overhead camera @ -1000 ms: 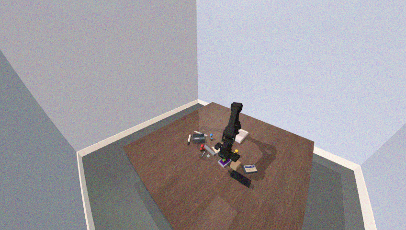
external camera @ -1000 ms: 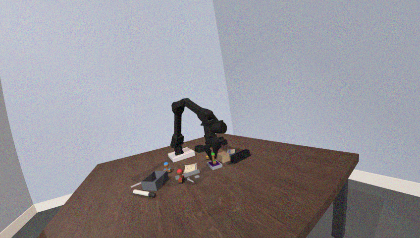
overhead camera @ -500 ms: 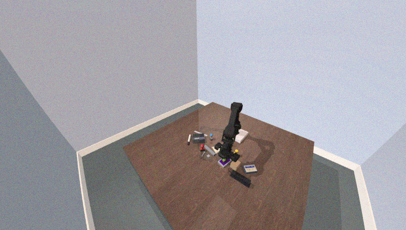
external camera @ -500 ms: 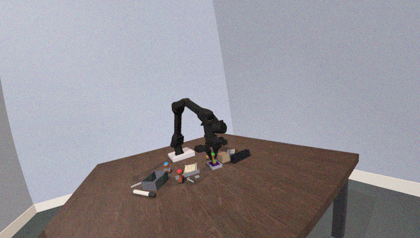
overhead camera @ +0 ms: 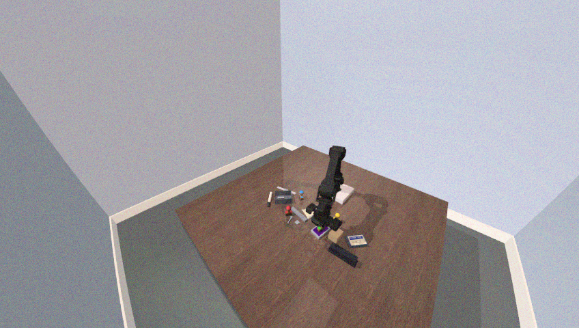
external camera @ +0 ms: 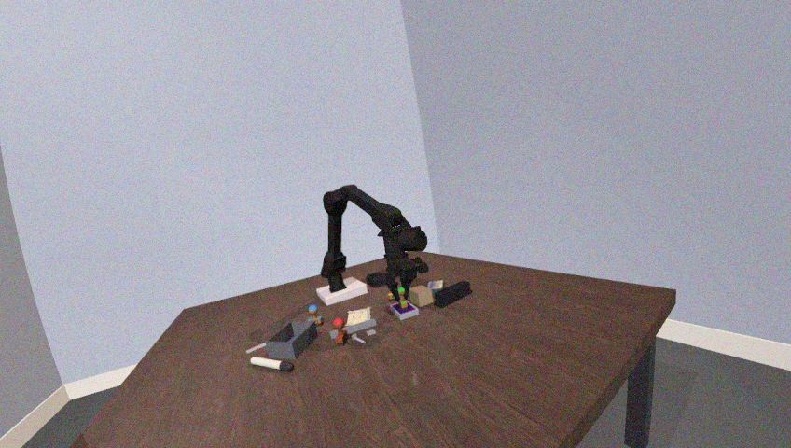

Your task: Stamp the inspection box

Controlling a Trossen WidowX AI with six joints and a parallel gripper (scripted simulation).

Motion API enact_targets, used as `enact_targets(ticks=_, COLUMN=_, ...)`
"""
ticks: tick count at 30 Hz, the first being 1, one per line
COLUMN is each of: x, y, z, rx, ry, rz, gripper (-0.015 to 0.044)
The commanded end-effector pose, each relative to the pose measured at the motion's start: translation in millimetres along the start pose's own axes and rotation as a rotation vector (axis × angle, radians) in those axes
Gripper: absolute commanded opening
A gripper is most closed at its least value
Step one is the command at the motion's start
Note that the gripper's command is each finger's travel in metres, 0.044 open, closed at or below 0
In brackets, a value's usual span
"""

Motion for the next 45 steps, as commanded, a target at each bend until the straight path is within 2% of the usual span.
enact_targets(ticks=1, x=0, y=-1, z=-2, rx=-0.002, ry=0.0, rz=0.0, gripper=0.0)
enact_targets(ticks=45, x=0, y=-1, z=16, rx=-0.002, ry=-0.001, rz=0.0, gripper=0.0)
Point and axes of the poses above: the point midway between the two fingers, 35 mm back from their tips, its own z axis back along the fingers, its own x axis across the jaws, y = z × x, the point moved 7 cm from there along z, back along the fingers, and after that the axes turned 13 degrees about -z, right-handed, at the moved point
